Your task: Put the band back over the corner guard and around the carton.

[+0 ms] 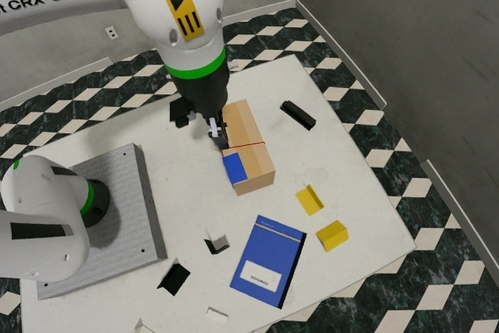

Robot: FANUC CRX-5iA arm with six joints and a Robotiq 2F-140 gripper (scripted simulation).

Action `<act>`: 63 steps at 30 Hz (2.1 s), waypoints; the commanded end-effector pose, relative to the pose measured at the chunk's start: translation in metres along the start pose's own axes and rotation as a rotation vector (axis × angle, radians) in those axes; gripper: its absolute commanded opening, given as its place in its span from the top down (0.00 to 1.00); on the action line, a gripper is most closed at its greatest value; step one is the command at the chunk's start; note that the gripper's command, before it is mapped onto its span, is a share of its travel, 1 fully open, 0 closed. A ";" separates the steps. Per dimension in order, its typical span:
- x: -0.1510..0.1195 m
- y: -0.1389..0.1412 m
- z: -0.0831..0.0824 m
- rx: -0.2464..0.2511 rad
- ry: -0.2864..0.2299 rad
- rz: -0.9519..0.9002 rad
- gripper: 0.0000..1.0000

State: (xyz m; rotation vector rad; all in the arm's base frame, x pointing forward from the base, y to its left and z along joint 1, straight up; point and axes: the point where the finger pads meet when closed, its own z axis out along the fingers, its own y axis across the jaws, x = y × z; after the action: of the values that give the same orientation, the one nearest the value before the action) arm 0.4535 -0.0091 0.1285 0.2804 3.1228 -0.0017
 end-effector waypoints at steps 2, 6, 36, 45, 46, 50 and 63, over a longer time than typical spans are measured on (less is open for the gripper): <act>-0.001 0.000 0.000 0.000 -0.002 0.000 0.82; -0.001 0.000 0.001 0.000 -0.002 0.000 0.82; -0.001 0.001 0.019 0.000 -0.002 0.000 0.82; -0.001 0.001 0.022 0.000 -0.002 0.000 0.82; -0.001 0.001 0.023 0.000 -0.002 0.000 0.82; -0.001 0.001 0.024 0.000 -0.002 0.000 0.82; -0.001 0.001 0.024 0.000 -0.002 0.000 0.82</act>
State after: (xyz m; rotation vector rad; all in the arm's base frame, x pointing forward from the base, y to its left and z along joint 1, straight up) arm 0.4543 -0.0083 0.1039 0.2808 3.1228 -0.0021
